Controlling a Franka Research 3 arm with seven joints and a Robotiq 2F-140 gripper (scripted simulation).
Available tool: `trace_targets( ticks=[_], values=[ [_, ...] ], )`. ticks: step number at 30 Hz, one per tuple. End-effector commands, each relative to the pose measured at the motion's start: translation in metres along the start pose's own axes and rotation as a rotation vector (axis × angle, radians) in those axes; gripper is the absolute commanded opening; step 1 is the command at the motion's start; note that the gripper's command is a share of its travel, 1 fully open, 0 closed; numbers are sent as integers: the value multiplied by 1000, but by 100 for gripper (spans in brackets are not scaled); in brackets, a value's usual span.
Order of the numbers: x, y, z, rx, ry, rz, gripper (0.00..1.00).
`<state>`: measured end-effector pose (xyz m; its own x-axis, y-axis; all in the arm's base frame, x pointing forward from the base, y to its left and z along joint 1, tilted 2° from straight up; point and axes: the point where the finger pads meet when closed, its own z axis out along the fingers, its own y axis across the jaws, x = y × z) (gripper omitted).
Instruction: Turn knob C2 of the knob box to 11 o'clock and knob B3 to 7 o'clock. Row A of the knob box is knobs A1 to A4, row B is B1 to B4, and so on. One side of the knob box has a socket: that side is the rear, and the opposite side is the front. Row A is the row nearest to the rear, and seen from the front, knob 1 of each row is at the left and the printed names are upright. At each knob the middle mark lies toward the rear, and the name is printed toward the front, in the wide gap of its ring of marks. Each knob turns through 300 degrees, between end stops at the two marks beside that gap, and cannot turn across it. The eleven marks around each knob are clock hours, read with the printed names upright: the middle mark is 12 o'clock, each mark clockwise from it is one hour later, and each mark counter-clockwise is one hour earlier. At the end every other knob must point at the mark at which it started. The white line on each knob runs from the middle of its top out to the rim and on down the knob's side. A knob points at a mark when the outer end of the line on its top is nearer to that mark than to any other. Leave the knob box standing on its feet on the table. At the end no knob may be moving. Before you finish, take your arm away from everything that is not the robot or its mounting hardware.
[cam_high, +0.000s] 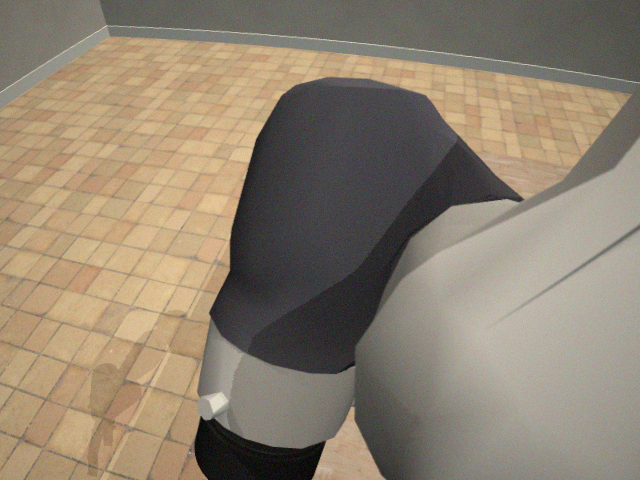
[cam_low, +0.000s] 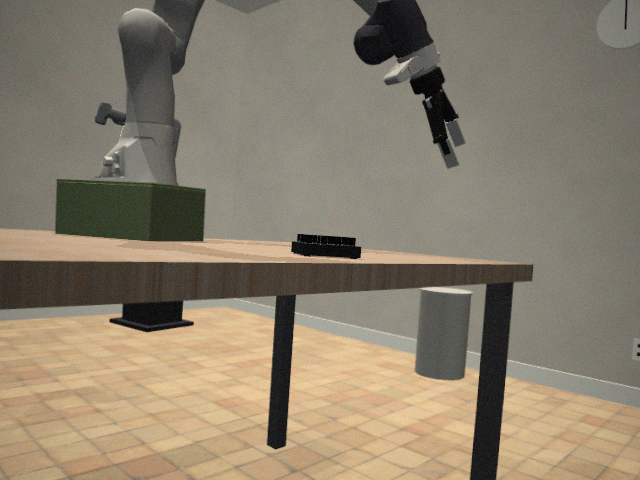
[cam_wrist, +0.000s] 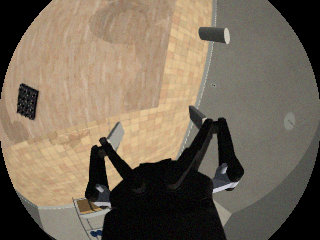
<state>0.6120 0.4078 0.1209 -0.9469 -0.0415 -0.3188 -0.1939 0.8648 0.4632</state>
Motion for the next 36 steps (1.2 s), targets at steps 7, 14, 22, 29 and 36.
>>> trace_targets(
  ticks=[7, 14, 22, 29, 36],
  values=[
    [0, 0, 0, 0, 0, 0, 100],
    [0, 0, 0, 0, 0, 0, 100],
    [0, -5, -1, 6, 1, -35, 100],
    [3, -31, -5, 41, 16, -238, 100],
    [5, -44, -7, 58, 26, -340, 100]
  ],
)
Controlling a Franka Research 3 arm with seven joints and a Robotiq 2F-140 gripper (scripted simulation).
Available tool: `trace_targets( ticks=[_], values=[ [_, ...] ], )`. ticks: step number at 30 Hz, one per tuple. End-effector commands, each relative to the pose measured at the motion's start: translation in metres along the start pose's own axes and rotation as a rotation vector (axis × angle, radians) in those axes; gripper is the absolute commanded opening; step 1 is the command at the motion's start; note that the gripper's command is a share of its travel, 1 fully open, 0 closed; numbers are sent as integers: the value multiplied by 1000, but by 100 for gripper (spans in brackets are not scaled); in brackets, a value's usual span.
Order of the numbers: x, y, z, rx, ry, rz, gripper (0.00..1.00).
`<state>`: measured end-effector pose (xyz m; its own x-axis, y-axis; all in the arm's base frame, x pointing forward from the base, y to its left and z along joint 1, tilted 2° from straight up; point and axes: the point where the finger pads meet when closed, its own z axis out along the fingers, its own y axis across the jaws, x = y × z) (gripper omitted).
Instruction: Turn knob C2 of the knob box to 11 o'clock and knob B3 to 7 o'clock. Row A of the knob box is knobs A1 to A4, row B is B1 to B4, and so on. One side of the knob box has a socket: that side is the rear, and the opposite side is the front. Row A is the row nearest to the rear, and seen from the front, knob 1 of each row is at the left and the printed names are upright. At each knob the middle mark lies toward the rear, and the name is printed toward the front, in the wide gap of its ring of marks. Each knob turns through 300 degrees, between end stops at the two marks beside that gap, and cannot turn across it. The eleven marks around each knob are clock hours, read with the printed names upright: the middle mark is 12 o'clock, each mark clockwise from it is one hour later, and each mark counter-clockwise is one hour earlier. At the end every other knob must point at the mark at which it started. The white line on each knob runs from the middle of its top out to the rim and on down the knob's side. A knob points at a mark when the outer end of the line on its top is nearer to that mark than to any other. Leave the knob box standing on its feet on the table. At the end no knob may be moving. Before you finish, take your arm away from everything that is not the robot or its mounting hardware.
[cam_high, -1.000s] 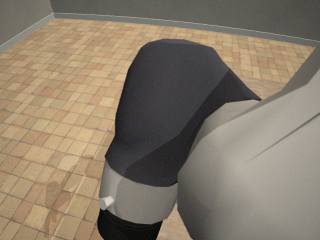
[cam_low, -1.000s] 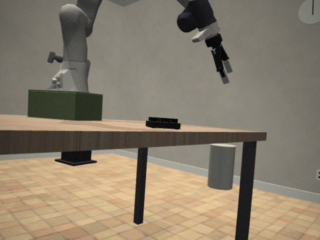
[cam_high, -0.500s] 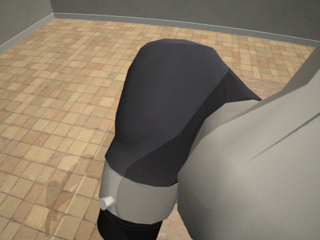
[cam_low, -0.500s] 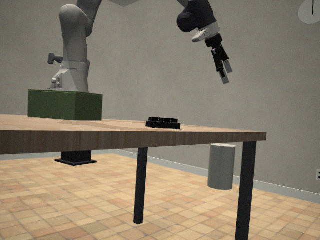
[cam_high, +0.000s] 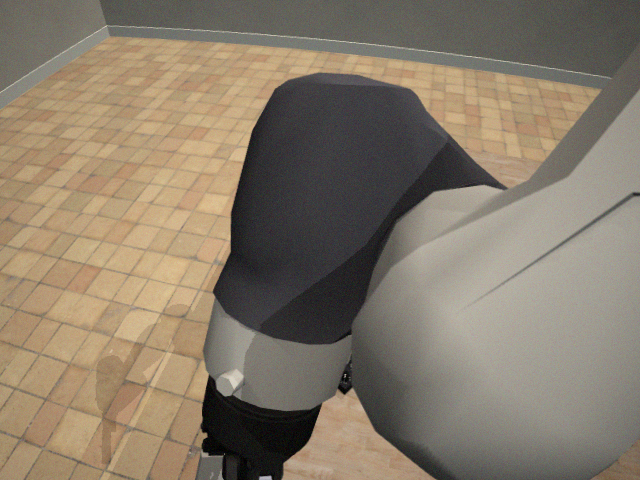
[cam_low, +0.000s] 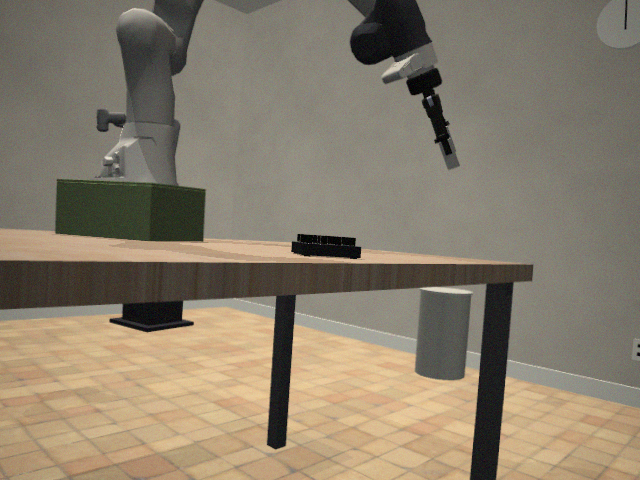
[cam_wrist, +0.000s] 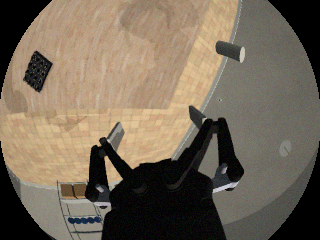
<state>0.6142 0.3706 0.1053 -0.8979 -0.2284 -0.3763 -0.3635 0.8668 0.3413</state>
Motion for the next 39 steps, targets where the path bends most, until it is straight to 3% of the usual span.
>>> trace_targets(
  ticks=[1, 39],
  values=[
    [2, -6, -2, 1, -4, -156, 100],
    [23, -57, -9, 56, 52, -581, 100]
  ],
)
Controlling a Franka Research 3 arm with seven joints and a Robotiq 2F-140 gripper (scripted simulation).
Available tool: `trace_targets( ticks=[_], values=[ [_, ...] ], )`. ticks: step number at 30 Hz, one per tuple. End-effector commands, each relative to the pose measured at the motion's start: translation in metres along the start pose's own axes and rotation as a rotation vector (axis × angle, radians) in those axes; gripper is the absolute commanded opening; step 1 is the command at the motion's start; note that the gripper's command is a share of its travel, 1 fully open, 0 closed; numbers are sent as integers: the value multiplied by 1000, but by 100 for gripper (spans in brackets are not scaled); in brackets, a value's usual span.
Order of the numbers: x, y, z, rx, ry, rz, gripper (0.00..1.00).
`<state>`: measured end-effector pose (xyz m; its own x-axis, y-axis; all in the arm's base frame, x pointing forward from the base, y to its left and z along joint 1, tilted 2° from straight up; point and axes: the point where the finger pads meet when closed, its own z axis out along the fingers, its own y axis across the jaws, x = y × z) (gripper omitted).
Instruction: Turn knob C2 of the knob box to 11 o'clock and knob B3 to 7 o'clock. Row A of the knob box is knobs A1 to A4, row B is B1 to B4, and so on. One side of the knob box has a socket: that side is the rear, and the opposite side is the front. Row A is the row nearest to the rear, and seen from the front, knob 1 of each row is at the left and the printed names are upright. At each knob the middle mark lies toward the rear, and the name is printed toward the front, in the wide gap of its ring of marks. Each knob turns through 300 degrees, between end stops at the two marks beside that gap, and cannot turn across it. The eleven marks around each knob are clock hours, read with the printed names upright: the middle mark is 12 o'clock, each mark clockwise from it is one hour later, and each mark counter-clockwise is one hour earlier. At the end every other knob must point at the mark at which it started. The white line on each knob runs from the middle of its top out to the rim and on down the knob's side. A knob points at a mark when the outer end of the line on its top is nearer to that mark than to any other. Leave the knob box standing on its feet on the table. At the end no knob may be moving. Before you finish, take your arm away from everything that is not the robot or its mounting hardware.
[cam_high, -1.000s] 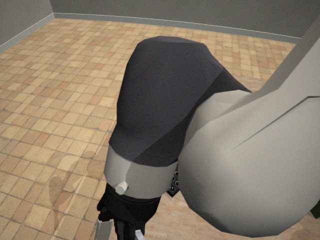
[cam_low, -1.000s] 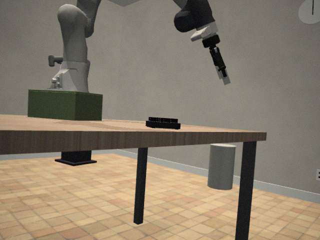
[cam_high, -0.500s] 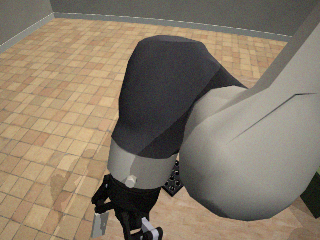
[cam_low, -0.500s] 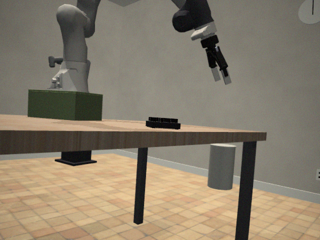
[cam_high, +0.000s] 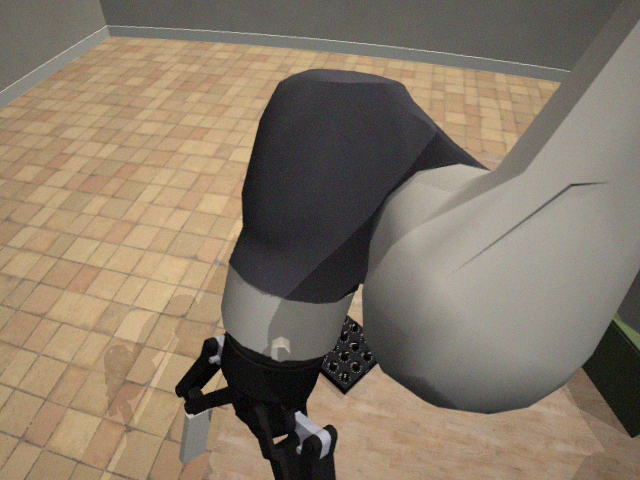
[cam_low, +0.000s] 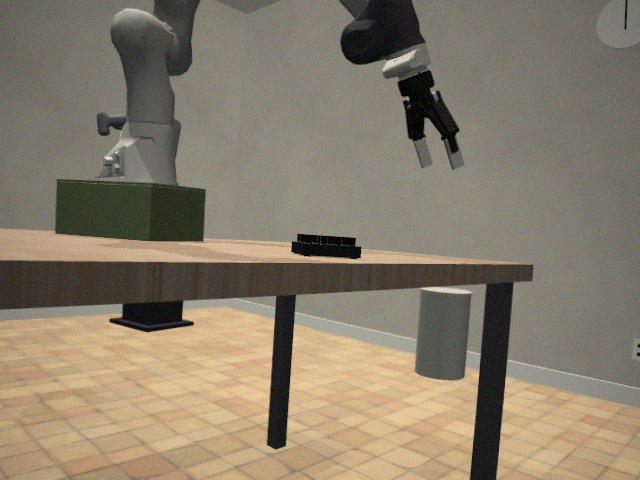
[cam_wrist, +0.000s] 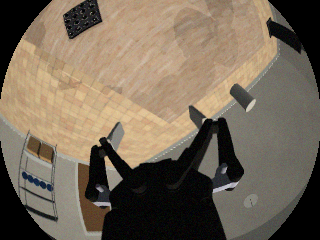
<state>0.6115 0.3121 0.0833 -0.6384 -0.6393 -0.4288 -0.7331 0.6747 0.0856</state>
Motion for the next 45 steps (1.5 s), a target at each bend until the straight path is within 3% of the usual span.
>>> trace_targets(
  ticks=[1, 4, 5, 7, 33, 34, 35, 45],
  values=[
    [-1, -1, -2, 1, -11, -90, 100],
    [-1, -1, -2, 1, -11, -90, 100],
    [9, -8, -2, 8, 4, -183, 100],
    [11, -10, -3, 10, 8, -210, 100],
    [11, -10, -3, 10, 8, -210, 100],
    [23, -19, -4, 16, 28, -326, 100],
    [25, -20, -4, 17, 30, -338, 100],
    [25, -20, -4, 17, 30, -338, 100]
  ],
)
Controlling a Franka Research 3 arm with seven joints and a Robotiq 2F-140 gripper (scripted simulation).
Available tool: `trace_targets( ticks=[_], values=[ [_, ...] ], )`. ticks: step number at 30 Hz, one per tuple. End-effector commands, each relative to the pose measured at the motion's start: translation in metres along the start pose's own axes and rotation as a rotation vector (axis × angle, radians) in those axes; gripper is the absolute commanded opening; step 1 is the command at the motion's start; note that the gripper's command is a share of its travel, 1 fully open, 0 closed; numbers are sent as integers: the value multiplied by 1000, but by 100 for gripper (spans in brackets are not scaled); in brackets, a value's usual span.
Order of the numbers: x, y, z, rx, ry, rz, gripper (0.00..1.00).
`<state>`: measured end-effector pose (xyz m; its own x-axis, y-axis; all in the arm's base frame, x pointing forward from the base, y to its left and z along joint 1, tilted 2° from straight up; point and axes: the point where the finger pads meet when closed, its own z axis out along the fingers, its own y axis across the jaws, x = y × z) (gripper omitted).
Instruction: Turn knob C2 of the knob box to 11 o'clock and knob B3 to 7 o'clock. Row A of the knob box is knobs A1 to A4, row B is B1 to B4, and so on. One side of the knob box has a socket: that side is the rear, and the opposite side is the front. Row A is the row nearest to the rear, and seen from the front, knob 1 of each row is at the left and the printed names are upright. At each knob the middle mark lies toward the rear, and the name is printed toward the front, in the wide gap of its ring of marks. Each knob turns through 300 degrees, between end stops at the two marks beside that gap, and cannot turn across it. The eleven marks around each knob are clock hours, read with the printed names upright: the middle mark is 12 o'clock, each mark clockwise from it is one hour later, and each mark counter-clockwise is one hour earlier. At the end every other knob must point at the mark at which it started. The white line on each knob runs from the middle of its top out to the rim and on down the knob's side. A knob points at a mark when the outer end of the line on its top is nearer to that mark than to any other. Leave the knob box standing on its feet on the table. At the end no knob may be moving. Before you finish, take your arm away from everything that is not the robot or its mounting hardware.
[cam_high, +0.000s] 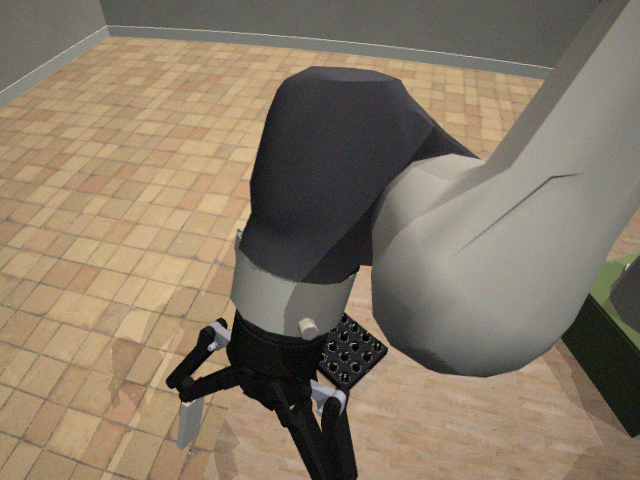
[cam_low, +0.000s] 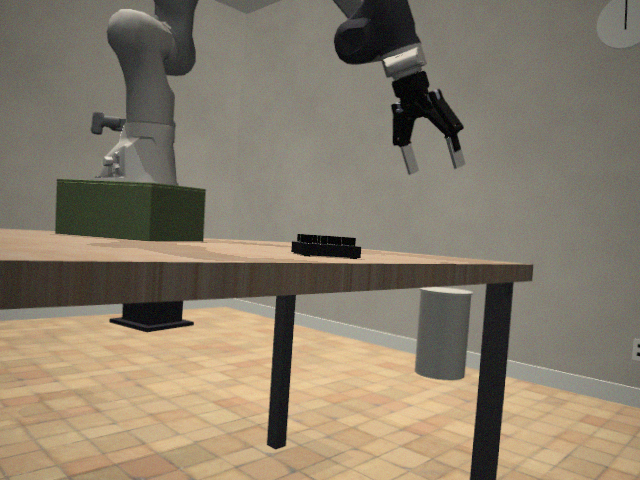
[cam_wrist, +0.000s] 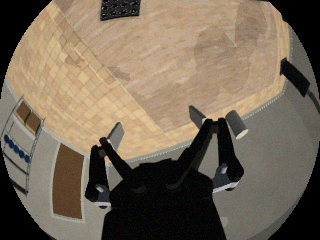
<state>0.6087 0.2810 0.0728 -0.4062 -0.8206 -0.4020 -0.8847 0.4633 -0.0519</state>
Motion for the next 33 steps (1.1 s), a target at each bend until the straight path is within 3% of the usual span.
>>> trace_targets(
  ticks=[1, 12, 13, 14, 33],
  values=[
    [-2, 0, -1, 3, -5, -43, 100],
    [-2, 0, -1, 3, -5, -43, 100],
    [13, -5, -2, 6, 16, -164, 100],
    [15, -5, -2, 6, 19, -176, 100],
    [15, -5, -2, 6, 19, -176, 100]
  ],
)
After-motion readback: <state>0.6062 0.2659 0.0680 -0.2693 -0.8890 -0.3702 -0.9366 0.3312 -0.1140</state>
